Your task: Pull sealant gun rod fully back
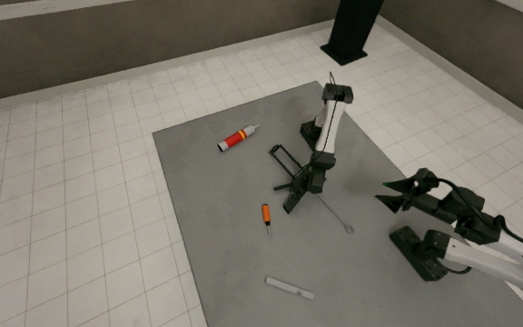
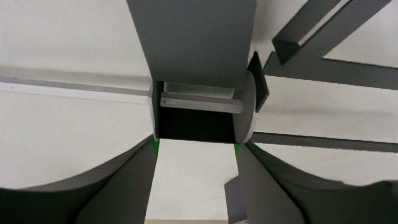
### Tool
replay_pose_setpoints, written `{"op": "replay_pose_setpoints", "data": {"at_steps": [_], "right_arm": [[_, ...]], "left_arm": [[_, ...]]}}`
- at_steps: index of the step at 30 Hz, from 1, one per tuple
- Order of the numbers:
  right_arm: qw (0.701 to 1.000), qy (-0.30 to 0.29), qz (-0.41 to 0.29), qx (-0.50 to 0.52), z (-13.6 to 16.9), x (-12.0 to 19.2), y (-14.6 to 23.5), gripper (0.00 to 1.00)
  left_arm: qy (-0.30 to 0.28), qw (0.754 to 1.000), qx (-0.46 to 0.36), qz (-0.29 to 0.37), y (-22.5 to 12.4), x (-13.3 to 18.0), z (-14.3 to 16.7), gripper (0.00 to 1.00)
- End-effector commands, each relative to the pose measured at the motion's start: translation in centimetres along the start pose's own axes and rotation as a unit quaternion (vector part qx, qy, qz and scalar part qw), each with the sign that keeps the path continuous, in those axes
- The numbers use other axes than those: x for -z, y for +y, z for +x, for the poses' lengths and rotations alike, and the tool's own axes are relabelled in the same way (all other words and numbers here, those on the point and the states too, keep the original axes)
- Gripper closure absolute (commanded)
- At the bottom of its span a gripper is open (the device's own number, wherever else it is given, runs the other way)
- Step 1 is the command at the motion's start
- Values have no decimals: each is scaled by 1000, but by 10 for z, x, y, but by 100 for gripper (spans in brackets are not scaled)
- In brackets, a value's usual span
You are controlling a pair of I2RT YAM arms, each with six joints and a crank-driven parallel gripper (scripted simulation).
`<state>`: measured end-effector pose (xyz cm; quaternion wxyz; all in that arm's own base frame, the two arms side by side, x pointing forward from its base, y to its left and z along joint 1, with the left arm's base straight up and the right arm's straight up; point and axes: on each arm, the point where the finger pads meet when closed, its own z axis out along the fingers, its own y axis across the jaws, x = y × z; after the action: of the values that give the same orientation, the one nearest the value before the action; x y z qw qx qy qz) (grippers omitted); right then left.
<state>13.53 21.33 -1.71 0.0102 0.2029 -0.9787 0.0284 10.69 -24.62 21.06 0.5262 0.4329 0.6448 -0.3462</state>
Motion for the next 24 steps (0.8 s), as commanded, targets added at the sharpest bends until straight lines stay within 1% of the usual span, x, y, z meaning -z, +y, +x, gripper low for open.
{"op": "replay_pose_setpoints", "data": {"at_steps": [1,2,4,5,6,11,14,16,17,18,19,21,24], "right_arm": [[1000,-8,-4,0,-3,3,2,32],[1000,-8,-4,0,-3,3,2,20],[1000,-8,-4,0,-3,3,2,20],[1000,-11,-6,3,-3,9,1,18],[1000,-19,-10,2,-8,14,3,18],[999,-32,-17,2,-12,35,2,18],[999,-35,-19,-1,-11,44,10,18],[999,-35,-20,-1,-10,58,11,18],[999,-46,-20,3,-15,57,11,6],[999,-48,-18,7,-14,54,10,0],[998,-62,-21,15,-19,54,10,0],[998,-62,-21,15,-19,54,10,0],[993,-107,-30,34,-28,53,10,0]], "left_arm": [[-9,1000,5,-3,0,-1,-4,29],[-9,1000,5,-3,0,-1,-4,29],[-9,1000,5,-3,0,-1,-4,29],[-9,1000,5,-3,0,-1,-4,29],[-9,1000,5,-3,0,-1,-4,29],[-9,1000,5,-3,0,-1,-4,29],[-9,1000,5,-3,0,-1,-4,29],[-9,1000,5,-3,0,-1,-4,29],[-9,1000,5,-3,0,-1,-4,29],[-9,1000,5,-3,0,-1,-4,29],[-9,1000,5,-3,0,-1,-4,29],[-9,1000,5,-3,0,-1,-4,29],[-9,1000,5,-3,0,-1,-4,29]]}}
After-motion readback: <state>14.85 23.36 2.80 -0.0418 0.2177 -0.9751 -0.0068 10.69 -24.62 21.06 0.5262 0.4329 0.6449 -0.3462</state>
